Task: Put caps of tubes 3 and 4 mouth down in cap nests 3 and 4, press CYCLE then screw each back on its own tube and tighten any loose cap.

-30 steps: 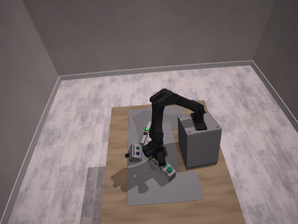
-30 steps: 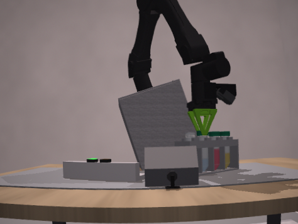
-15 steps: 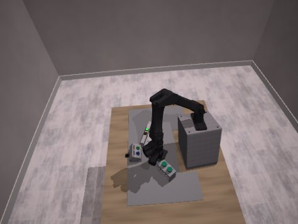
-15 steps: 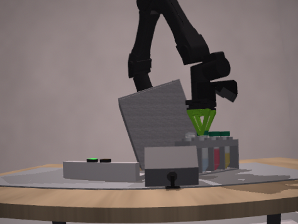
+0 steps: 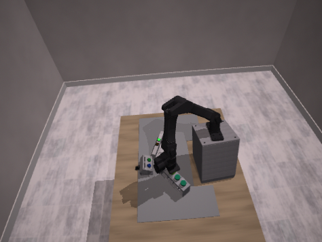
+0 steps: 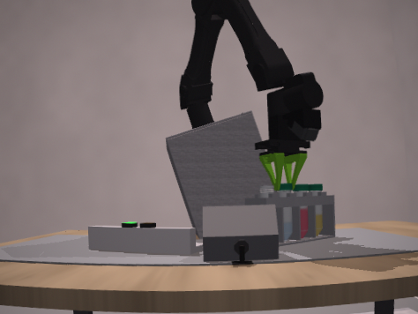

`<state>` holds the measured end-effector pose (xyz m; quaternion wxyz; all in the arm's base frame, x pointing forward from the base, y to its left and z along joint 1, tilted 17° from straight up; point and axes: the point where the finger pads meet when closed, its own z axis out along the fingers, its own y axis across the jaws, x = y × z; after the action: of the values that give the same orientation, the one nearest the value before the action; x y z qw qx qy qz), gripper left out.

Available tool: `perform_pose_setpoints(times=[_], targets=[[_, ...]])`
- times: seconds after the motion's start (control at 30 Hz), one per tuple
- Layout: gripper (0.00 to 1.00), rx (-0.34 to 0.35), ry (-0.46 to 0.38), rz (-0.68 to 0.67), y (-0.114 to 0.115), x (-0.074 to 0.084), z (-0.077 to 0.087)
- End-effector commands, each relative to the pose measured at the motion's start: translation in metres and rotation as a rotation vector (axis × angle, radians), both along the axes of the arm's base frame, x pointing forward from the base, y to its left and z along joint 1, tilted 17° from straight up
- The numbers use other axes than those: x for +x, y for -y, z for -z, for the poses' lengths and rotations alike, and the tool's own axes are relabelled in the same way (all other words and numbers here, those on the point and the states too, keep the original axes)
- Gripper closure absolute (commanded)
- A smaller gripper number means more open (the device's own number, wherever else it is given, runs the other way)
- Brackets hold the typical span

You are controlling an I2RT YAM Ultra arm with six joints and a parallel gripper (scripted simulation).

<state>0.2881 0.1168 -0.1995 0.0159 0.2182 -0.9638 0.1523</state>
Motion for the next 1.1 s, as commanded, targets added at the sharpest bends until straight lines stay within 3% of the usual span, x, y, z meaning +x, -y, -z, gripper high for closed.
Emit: perform_pose_setpoints(times=[0.0, 0.27, 0.33, 0.83, 0.9, 1.07], targets=[[1.00, 0.020, 0.085, 0.231, -0.0039, 0.0038, -0.0040], [1.00, 0.036, 0.203, 0.613, -0.0038, 0.0038, -0.0037], [1.00, 0.036, 0.203, 0.613, -0.0038, 0.0038, -0.0037], [1.00, 0.067, 0.424, 1.329, -0.0037, 0.0038, -0.0033], [1.00, 0.067, 0.424, 1.329, -0.0037, 0.0038, -0.0033], [1.00, 0.076, 0.494, 1.559, -0.0036, 0.0038, -0.0032]])
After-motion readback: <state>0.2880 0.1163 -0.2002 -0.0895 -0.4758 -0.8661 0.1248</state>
